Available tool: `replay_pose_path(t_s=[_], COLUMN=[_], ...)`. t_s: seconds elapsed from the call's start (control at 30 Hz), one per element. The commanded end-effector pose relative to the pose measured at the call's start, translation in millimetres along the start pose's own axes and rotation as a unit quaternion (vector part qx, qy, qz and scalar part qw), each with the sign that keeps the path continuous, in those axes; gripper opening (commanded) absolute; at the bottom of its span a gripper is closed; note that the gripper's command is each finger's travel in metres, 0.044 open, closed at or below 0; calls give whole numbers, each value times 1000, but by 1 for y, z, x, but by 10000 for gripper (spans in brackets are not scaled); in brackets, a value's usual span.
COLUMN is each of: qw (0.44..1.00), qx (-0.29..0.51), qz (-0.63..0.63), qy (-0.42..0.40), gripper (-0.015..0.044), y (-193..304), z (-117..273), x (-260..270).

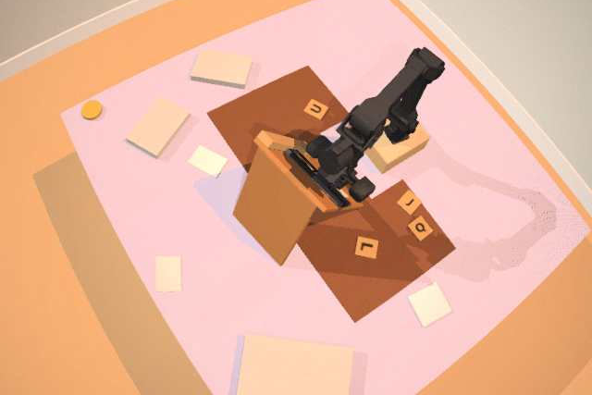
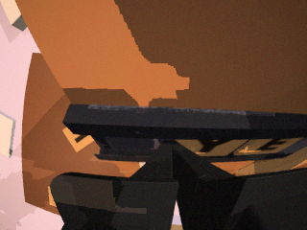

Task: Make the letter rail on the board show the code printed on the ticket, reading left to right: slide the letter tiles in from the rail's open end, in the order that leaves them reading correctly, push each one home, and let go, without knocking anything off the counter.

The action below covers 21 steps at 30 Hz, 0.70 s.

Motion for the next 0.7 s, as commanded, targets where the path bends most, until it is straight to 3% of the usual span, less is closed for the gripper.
replay_pose_path(t_s=[0.0, 0.67], qw=[1000, 1000], qx=[-1, -1], qz=[2, 2], qy=[0, 0], gripper=[0, 0], y=[-1, -3], z=[0, -1], x=[-2, -8])
Point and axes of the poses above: the point midway between the two fingers, 35 mm back from their tips, its own z axis back along the fingers, its own x axis across the jaws, y = z × x, the point moved 7 cm from there along z, back along the fingers, and after that the axes turned 14 degrees about -z, right-handed, at the moved point
